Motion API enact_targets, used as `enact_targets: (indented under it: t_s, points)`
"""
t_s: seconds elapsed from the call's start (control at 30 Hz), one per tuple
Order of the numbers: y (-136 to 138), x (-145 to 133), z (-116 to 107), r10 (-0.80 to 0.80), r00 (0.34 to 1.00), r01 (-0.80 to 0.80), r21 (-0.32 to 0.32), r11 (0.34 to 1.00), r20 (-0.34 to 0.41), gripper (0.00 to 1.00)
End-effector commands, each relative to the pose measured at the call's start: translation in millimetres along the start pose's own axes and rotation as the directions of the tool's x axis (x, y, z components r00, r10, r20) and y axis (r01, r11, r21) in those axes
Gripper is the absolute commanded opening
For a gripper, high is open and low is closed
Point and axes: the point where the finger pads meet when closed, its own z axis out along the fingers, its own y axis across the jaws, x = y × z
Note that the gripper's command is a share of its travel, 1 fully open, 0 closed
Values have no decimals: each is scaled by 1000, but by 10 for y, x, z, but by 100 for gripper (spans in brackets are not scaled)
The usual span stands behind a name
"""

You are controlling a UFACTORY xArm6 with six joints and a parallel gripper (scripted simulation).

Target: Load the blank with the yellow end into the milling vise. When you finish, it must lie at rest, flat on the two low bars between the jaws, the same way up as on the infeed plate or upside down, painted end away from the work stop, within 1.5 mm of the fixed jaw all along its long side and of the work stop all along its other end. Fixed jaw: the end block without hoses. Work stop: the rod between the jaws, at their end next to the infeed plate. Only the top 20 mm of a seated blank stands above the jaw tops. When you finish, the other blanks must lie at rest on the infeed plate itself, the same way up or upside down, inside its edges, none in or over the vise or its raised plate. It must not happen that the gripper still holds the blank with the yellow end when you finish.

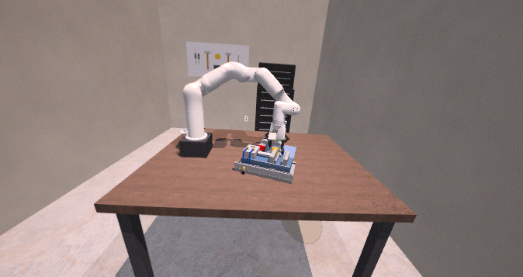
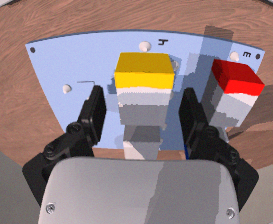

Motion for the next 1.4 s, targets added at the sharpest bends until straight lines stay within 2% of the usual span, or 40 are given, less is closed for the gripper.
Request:
enact_targets:
  t_s: [0.0, 1.37]
  points:
    - [-13, -6, -41, 0, 1000, 0, 4, 1000, 2, 79]
    - [-12, -4, -121, 0, 1000, 0, 4, 1000, 2, 79]
